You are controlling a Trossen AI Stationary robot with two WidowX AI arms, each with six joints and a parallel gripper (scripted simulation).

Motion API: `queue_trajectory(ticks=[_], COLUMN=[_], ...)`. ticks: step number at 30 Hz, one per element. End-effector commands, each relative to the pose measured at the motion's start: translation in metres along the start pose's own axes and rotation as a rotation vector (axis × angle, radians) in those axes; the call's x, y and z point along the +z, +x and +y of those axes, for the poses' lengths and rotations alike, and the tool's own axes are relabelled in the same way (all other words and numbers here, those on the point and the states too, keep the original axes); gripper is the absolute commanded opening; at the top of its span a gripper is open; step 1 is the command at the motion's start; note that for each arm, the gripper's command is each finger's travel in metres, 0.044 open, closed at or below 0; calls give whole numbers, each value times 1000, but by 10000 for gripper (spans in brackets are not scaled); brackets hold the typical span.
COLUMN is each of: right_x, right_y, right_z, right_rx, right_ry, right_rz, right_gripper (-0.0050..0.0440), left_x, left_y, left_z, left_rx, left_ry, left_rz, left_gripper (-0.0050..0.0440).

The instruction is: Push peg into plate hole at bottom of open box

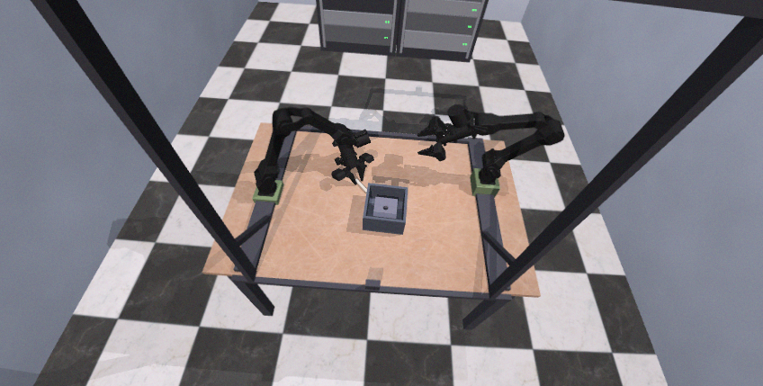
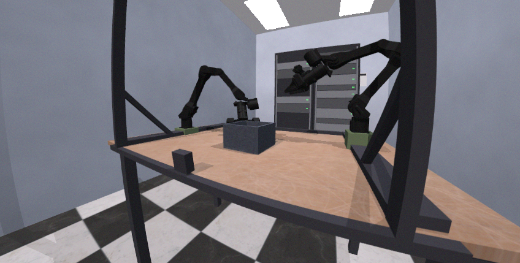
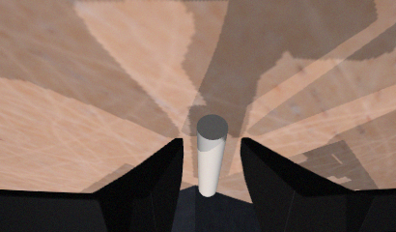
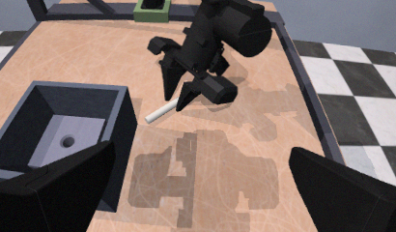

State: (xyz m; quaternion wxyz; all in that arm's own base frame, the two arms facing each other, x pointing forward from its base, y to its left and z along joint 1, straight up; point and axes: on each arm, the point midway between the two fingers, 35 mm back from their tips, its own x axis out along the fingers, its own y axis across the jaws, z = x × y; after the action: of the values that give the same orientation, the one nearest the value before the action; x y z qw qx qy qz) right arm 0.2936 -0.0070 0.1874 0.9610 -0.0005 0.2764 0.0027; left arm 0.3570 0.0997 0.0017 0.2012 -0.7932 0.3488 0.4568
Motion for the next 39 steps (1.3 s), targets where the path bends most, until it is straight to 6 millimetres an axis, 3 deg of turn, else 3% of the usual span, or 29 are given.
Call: queue_trajectory(ticks=[1,10,14,19,20,28,35,39], right_x=[7,7,7,7,7,7,7,7], right_y=[-3,-3,-3,-3,-3,-3,-3,-3], right_z=[0,0,0,0,0,0,0,0], right_rx=[-1,-1,-1,-1,-1,-1,-1,-1], right_ry=[-2,-2,-2,-2,-2,-2,-2,-2], right_rz=[-22,-22,-22,-22,-22,-22,-22,-22], right_gripper=[440,440,440,440,440,440,440,440], left_x=[-5,-5,-5,-5,-5,-31,-30,-30], left_y=[-6,-6,-6,-6,-6,-49,-54,-56], left_z=[-4,-4,-4,-4,-4,-7,-7,0], left_rx=[-20,-20,-20,-20,-20,-39,-30,-57], left_ry=[11,11,11,11,11,23,17,141], left_rz=[6,6,6,6,6,12,8,-49], left_gripper=[110,50,50,0,24,24,24,24])
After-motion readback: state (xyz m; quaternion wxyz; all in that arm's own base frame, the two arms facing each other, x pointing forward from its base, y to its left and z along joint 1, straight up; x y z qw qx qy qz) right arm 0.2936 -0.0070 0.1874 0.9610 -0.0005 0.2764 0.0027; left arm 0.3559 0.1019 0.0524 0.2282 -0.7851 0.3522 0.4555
